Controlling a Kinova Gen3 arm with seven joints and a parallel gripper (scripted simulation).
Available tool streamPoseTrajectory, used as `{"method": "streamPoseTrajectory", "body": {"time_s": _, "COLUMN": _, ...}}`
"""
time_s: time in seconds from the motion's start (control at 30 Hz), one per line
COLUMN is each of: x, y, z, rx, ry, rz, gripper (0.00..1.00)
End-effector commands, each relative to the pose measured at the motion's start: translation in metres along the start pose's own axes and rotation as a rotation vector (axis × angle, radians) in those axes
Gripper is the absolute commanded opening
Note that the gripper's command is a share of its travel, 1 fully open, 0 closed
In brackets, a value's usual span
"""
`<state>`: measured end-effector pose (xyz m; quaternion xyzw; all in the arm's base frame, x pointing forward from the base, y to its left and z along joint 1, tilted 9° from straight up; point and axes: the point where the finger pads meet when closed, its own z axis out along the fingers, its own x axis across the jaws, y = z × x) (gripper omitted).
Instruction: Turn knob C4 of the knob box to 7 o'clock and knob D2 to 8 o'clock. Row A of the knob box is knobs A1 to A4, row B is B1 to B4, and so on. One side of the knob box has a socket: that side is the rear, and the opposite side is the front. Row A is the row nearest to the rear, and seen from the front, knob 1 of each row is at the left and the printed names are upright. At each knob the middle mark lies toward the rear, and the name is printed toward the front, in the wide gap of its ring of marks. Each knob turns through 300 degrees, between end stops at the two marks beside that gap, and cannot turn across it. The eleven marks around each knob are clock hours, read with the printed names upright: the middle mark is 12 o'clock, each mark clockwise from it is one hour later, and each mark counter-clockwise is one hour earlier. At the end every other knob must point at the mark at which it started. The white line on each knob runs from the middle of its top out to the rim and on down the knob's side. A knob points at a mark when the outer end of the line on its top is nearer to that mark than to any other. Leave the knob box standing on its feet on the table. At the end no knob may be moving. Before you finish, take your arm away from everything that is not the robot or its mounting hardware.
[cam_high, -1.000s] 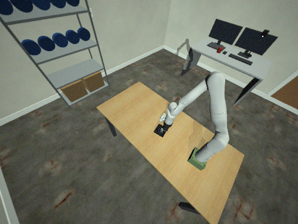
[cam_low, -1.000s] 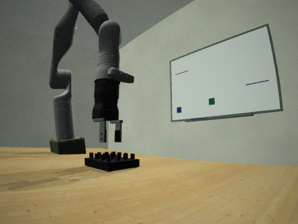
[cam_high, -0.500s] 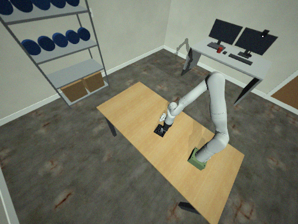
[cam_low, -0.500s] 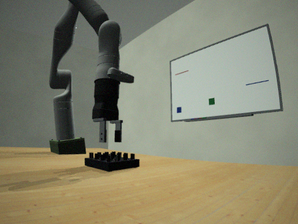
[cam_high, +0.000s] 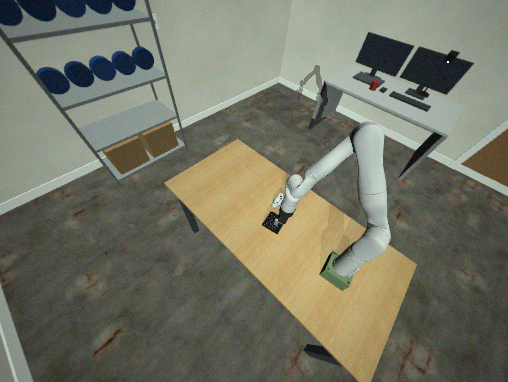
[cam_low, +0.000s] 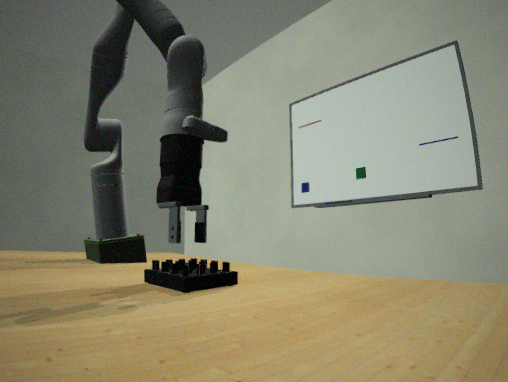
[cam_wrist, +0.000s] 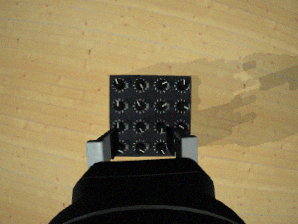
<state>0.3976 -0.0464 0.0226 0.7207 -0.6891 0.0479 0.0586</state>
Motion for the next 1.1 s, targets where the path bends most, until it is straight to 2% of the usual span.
{"method": "streamPoseTrajectory", "body": {"time_s": 0.0, "x": 0.0, "y": 0.0, "z": -0.001, "rx": 0.002, "ry": 0.001, "rz": -0.001, "gripper": 1.0}}
{"method": "streamPoseTrajectory", "body": {"time_s": 1.07, "x": -0.002, "y": 0.049, "z": -0.001, "rx": 0.001, "ry": 0.001, "rz": -0.001, "gripper": 1.0}}
